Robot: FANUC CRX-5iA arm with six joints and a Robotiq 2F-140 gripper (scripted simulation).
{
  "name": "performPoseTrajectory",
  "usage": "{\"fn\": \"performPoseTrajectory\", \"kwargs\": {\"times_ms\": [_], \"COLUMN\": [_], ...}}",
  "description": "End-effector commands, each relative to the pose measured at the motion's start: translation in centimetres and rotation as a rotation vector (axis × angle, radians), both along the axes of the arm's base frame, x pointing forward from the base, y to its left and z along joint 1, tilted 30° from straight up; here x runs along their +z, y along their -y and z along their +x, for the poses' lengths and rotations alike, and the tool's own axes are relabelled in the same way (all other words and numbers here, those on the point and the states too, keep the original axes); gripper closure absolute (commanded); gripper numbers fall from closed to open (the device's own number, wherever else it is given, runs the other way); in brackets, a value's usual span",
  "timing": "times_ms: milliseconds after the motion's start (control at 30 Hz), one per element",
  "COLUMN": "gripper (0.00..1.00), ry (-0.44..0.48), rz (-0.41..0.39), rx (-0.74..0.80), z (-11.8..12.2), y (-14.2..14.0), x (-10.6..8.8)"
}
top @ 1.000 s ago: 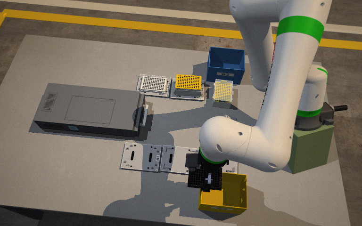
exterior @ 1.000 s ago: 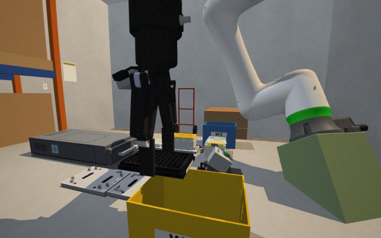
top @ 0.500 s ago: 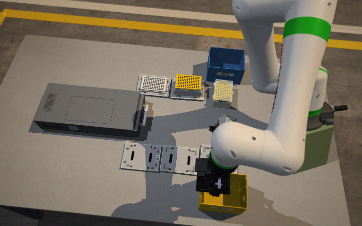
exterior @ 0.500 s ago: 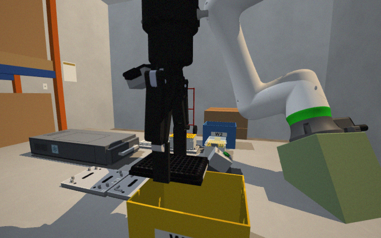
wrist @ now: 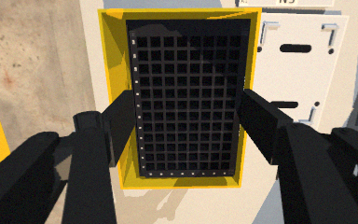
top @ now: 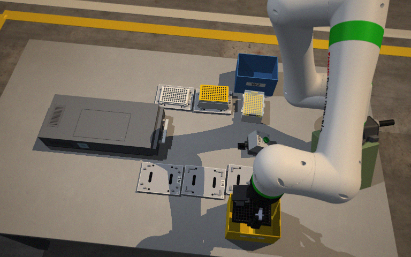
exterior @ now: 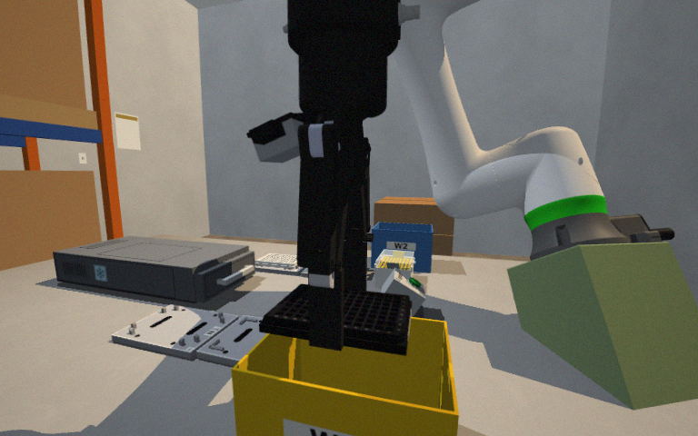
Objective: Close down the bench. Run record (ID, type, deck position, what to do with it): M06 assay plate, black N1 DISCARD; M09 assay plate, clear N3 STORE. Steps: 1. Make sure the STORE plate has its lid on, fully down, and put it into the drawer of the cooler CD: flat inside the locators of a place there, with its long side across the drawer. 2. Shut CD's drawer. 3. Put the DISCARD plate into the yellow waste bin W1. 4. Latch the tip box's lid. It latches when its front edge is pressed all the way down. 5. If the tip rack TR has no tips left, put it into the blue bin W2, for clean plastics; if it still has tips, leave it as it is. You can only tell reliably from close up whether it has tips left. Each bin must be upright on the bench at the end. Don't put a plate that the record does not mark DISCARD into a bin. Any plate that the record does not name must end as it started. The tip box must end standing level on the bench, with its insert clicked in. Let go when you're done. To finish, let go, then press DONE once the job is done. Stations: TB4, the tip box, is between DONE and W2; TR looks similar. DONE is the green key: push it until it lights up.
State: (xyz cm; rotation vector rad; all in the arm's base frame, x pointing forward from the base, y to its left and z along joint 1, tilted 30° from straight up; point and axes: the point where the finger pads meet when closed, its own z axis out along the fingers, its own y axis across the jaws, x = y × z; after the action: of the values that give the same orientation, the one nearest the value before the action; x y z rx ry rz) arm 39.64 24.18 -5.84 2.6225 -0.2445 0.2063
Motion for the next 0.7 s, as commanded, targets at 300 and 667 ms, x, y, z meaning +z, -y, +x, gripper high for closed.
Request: {"fn": "performPoseTrajectory", "kwargs": {"times_ms": [300, 667], "gripper": [0.9, 0.9], "ry": [0.001, 0.001], "rz": [0.001, 0.001], "rx": [0.001, 0.001], "z": [-1.17, -1.17], "y": [-0.7, -0.7], "x": [-0.44, -0.44]}}
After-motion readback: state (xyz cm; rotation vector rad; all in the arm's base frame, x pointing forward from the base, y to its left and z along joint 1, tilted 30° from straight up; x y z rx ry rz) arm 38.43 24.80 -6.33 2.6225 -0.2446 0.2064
